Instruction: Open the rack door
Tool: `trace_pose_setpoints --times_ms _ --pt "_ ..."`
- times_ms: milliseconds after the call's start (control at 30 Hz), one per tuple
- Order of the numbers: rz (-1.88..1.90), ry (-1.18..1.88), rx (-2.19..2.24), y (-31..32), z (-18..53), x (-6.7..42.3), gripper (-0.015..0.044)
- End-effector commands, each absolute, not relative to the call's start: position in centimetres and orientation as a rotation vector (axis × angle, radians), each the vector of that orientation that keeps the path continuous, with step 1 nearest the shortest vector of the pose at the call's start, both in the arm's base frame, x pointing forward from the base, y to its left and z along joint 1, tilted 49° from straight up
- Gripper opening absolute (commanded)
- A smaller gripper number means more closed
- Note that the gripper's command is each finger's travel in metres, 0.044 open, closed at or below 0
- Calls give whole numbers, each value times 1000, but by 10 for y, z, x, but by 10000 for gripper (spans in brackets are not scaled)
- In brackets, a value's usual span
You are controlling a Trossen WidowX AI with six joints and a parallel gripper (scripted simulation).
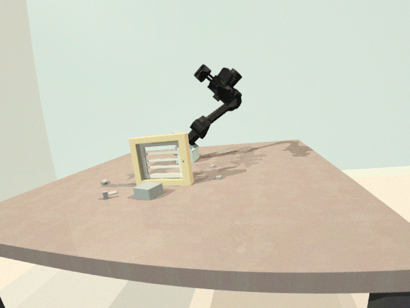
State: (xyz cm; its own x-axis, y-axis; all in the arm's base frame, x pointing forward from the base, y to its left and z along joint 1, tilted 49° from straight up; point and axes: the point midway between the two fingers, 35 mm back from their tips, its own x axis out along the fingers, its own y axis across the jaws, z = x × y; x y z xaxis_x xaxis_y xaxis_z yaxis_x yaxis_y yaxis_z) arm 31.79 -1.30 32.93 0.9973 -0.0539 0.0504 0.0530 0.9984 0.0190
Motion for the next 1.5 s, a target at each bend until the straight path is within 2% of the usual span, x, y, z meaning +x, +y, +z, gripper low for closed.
trace_pose_setpoints --times_ms 0,100,733,1467 --pt "-52 -46 16 -13 329 318 374" --pt "-36 21 -2 -12 319 327 295" --pt "141 546 -56 -11 237 367 294" --pt "409 1063 107 -9 164 363 294"
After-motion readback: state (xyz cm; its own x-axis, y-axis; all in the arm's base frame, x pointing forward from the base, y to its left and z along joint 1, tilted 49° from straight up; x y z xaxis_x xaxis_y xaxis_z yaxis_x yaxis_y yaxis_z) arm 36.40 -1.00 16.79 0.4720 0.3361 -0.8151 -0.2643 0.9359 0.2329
